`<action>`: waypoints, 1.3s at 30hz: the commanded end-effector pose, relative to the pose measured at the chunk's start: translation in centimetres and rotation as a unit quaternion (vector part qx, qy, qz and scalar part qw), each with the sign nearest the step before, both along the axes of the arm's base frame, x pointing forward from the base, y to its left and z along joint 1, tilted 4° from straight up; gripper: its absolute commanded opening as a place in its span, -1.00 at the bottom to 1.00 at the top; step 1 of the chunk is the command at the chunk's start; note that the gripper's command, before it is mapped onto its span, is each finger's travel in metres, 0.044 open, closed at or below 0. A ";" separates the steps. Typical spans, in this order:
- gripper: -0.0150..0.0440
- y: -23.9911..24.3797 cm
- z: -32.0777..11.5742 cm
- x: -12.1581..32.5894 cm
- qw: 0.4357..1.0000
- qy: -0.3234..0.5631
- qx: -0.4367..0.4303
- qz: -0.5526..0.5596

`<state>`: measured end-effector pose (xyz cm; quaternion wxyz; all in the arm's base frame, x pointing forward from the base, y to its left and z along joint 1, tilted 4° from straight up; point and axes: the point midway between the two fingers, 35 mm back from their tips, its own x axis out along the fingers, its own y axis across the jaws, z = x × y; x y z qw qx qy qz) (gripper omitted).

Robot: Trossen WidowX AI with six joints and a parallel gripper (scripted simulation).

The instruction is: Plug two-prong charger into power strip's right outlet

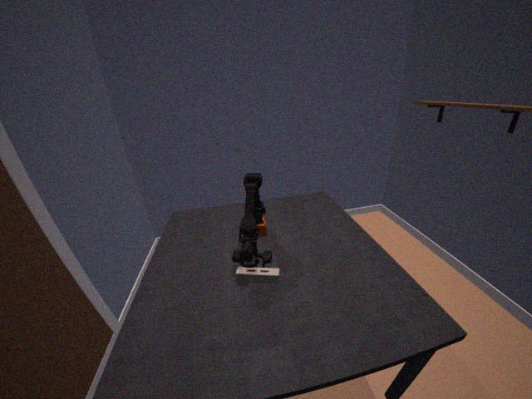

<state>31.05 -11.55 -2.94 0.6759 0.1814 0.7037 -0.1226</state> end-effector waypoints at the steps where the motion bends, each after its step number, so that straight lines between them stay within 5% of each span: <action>1: 1.00 0.1 0.2 -0.3 1.000 -0.002 -0.002 -0.002; 39: 1.00 1.9 0.0 -3.9 1.000 -0.001 -0.002 -0.002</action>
